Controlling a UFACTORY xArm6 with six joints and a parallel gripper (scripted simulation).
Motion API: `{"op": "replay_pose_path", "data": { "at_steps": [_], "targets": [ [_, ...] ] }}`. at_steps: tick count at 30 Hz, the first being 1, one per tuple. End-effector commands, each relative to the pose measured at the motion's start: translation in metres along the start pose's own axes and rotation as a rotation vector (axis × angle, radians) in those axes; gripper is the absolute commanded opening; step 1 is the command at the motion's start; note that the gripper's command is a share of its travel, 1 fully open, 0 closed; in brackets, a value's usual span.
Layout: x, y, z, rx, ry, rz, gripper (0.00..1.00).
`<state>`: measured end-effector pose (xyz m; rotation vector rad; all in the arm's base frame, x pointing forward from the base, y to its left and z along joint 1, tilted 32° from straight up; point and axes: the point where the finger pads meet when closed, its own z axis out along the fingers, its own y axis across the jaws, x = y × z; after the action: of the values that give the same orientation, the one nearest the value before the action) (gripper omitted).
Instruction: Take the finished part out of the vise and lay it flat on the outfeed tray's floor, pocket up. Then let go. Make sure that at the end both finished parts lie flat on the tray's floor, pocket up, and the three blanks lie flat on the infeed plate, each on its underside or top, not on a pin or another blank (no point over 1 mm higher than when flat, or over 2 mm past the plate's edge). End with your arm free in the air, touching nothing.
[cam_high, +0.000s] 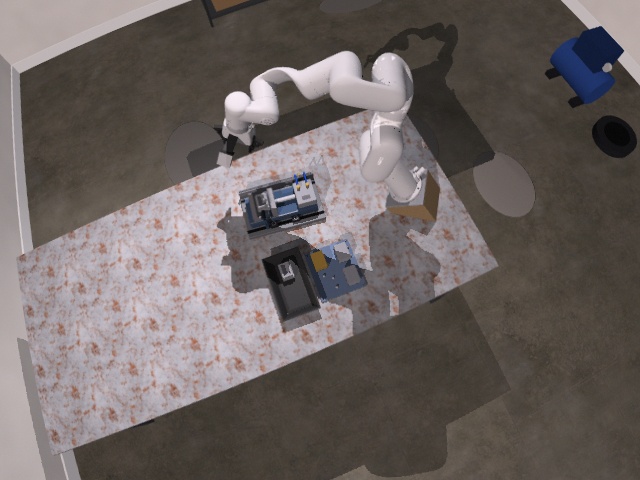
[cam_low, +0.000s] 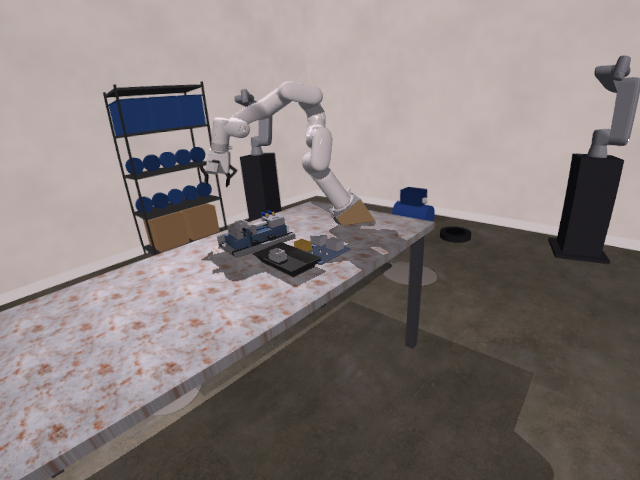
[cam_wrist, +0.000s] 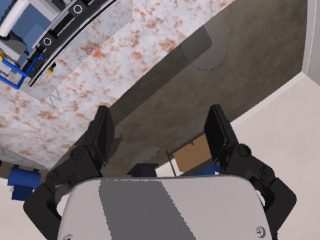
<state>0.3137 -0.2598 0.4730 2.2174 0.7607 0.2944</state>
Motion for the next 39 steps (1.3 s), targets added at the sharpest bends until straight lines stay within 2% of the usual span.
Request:
{"op": "replay_pose_path", "data": {
  "at_steps": [1,2,4,15,25,26,39],
  "targets": [
    [0.029,-0.018,0.011,0.051,0.033,-0.106,1.0],
    [0.029,-0.018,0.011,0.051,0.033,-0.106,1.0],
    [0.052,-0.037,0.019,0.095,0.061,-0.205,1.0],
    [0.114,-0.1,0.033,0.208,0.141,-0.505,1.0],
    [0.123,-0.112,0.034,0.225,0.154,-0.557,1.0],
    [0.123,-0.112,0.034,0.225,0.154,-0.557,0.0],
    [0.123,-0.112,0.034,0.225,0.154,-0.557,0.0]
  ]
}}
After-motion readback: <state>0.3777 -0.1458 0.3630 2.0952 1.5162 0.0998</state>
